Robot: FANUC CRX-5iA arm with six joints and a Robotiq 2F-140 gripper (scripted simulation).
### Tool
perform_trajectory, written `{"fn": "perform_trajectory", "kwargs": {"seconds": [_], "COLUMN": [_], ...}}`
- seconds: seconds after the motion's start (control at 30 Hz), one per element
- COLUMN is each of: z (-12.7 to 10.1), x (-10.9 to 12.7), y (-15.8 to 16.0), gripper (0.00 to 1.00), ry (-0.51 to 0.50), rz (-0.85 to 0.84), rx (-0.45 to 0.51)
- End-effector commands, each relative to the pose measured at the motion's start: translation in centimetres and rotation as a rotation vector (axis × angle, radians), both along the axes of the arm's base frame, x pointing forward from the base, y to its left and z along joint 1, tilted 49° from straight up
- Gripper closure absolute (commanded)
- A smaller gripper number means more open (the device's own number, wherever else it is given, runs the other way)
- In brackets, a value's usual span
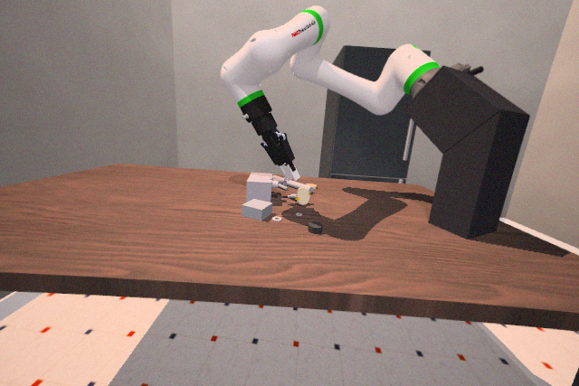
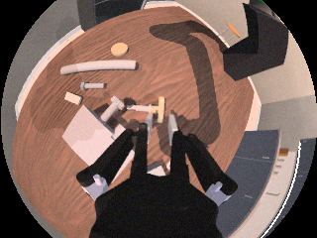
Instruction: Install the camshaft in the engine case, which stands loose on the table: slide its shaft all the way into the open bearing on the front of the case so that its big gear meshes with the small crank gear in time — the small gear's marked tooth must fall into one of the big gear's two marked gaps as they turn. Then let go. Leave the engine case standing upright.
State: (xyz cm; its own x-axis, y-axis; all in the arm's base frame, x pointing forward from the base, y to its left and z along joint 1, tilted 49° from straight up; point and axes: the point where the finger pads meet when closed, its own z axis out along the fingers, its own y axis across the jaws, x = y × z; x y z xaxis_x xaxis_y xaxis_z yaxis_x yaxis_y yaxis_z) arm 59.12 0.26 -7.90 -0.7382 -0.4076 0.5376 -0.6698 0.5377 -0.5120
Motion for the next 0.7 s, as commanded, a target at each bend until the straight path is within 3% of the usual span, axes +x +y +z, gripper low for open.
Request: {"fn": "perform_trajectory", "kwargs": {"seconds": [0.0,0.67], "z": [0.0,-2.2], "x": [0.0,-0.2], "y": [0.0,-2.3], "gripper": [0.71,0.71], "ry": [-0.001,-0.001], "rz": [0.001,0.001], "rx": [0.0,0.0]}}
